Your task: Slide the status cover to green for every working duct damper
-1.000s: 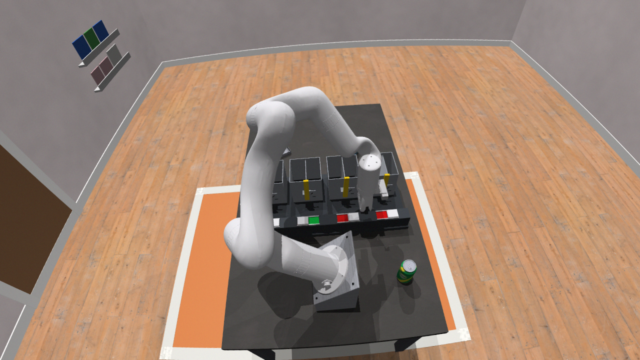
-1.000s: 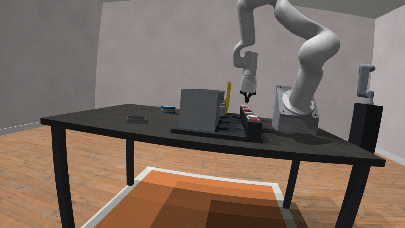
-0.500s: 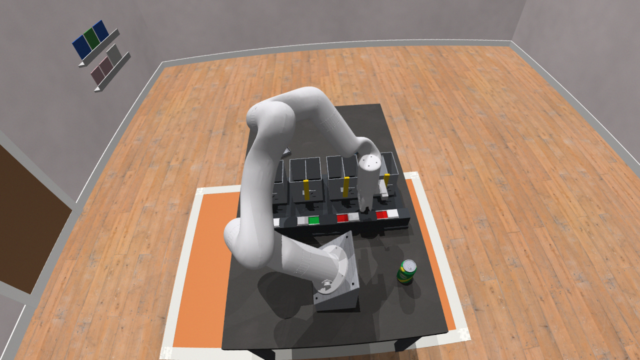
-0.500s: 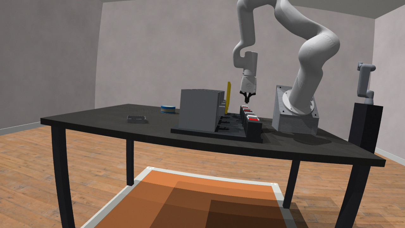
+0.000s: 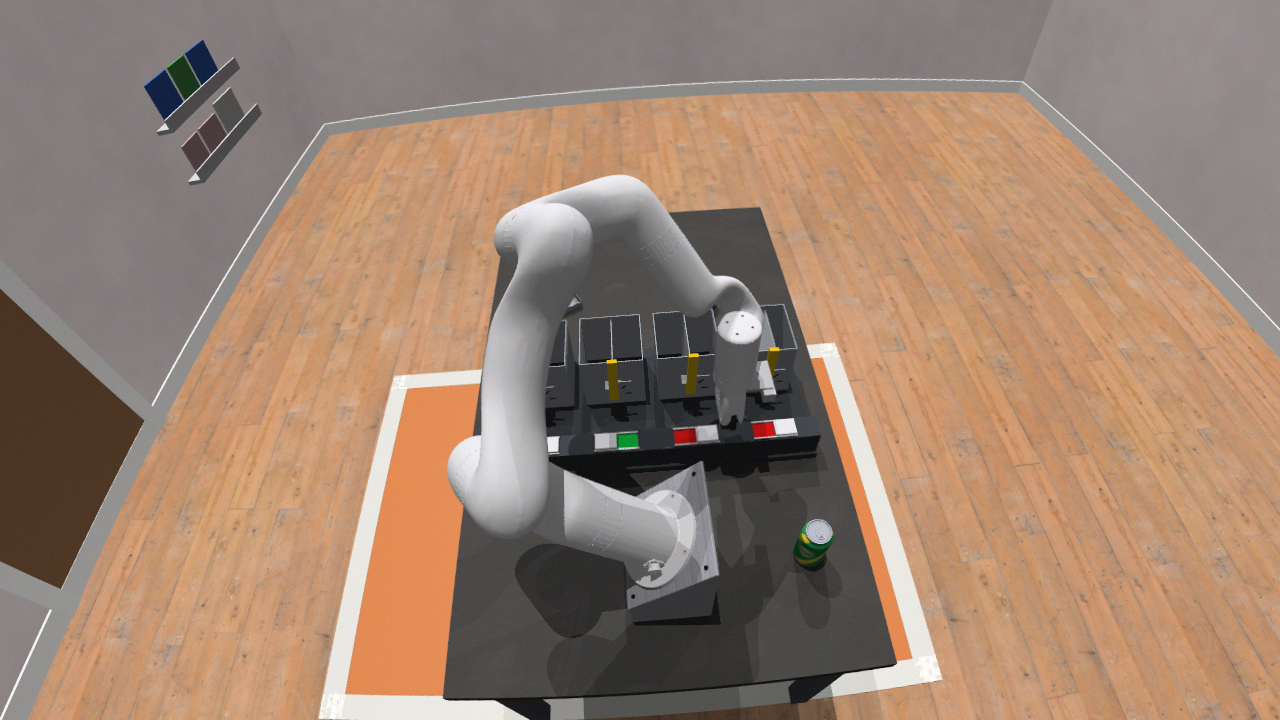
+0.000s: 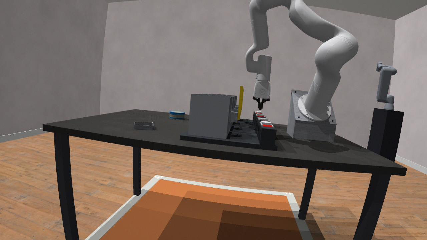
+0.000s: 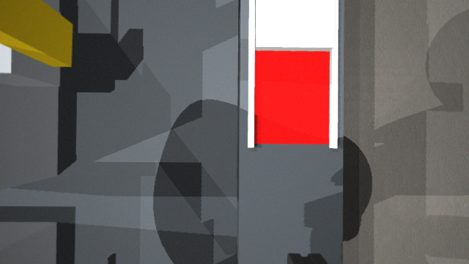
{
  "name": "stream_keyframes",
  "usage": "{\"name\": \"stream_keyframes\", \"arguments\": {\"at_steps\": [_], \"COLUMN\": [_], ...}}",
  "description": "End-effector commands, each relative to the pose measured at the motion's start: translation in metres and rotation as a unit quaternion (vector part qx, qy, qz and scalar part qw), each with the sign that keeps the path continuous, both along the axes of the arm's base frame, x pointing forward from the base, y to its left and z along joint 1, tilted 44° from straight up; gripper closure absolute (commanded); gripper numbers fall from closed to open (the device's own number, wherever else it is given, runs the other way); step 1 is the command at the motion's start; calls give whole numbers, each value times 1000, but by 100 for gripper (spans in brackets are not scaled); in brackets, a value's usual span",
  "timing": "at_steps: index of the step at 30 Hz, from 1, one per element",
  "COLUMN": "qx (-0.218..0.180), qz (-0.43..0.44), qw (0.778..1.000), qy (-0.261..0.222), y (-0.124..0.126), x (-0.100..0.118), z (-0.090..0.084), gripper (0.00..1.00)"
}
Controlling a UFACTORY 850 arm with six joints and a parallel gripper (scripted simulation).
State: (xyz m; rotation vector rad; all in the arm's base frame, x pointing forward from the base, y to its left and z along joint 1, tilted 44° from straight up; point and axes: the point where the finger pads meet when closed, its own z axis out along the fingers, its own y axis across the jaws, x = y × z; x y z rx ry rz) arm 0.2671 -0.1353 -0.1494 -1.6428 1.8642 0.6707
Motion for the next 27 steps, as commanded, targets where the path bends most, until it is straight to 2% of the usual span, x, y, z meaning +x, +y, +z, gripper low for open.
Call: {"name": "stream_keyframes", "arguments": {"at_steps": [1,27], "qx": [-1,-1], "qz": [0,0], "qw": [1000,1000], "qy": [-1,-1], "y": [2,10], "x": [1,2], "z": [-3,-12], "gripper": [100,100]}}
